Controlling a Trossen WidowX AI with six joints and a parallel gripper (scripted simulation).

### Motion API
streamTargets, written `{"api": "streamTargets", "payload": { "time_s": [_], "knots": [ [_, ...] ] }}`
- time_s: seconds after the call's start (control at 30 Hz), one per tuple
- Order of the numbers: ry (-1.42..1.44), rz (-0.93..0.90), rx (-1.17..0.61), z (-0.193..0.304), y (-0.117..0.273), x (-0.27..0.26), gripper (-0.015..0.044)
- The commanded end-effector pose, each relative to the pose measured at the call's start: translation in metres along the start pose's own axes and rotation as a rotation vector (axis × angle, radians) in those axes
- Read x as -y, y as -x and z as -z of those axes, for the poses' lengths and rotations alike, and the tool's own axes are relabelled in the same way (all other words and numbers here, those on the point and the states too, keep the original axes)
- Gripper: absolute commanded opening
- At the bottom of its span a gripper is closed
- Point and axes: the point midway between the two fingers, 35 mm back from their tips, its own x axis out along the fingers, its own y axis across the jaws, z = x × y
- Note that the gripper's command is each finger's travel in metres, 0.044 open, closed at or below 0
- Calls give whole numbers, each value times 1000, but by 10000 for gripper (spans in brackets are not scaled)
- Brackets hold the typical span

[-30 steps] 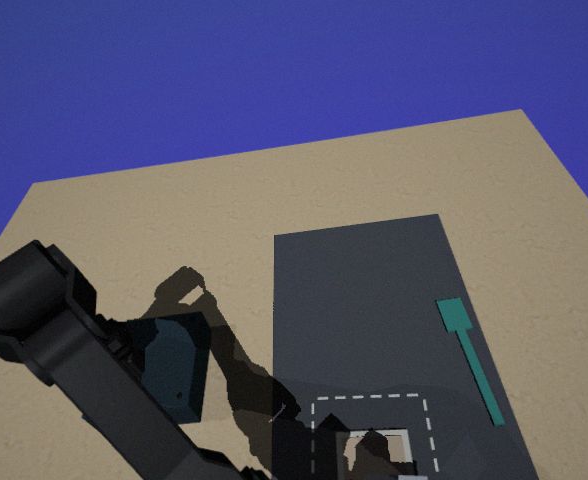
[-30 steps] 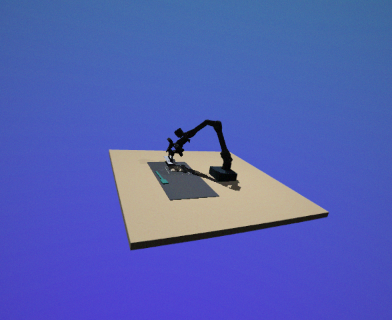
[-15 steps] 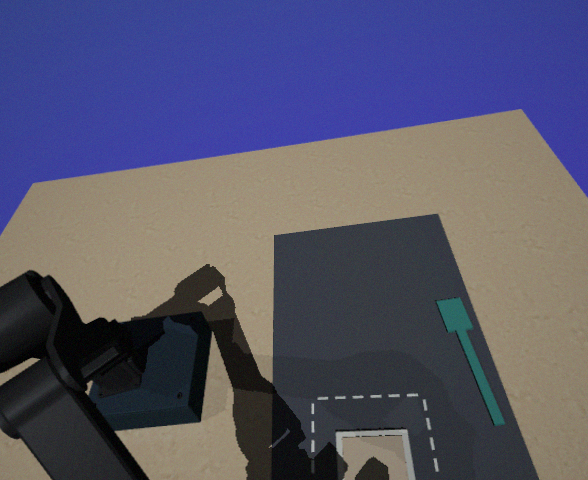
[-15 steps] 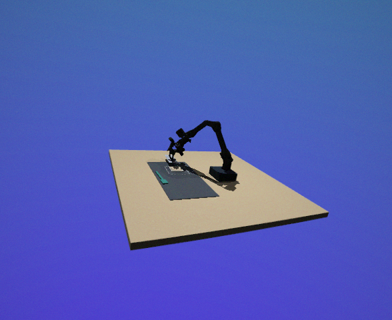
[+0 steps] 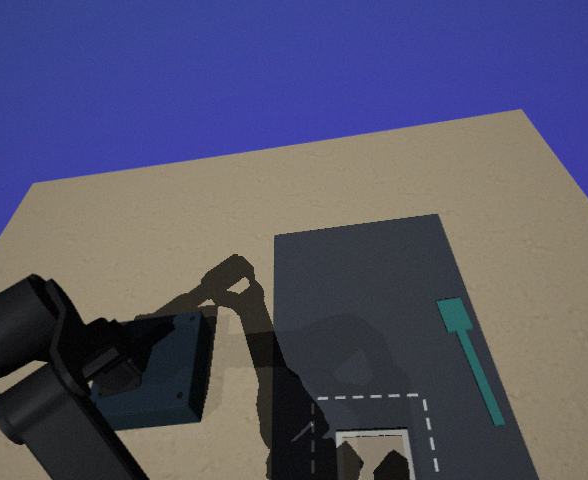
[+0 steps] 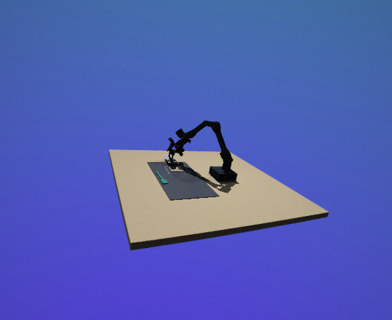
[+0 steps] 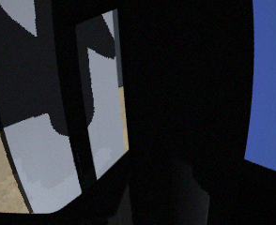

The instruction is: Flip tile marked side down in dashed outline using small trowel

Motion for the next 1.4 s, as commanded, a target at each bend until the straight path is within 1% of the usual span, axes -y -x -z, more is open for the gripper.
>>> {"api": "streamTargets", "payload": {
  "time_s": [0.0,0.57,1.13,1.37],
  "knots": [
    [10,15,2,0,-3,0,0],
    [12,16,2,0,-19,-20,0],
    [10,16,3,-23,-20,-21,0],
    [11,16,2,-11,-12,-11,0]
  ]
}}
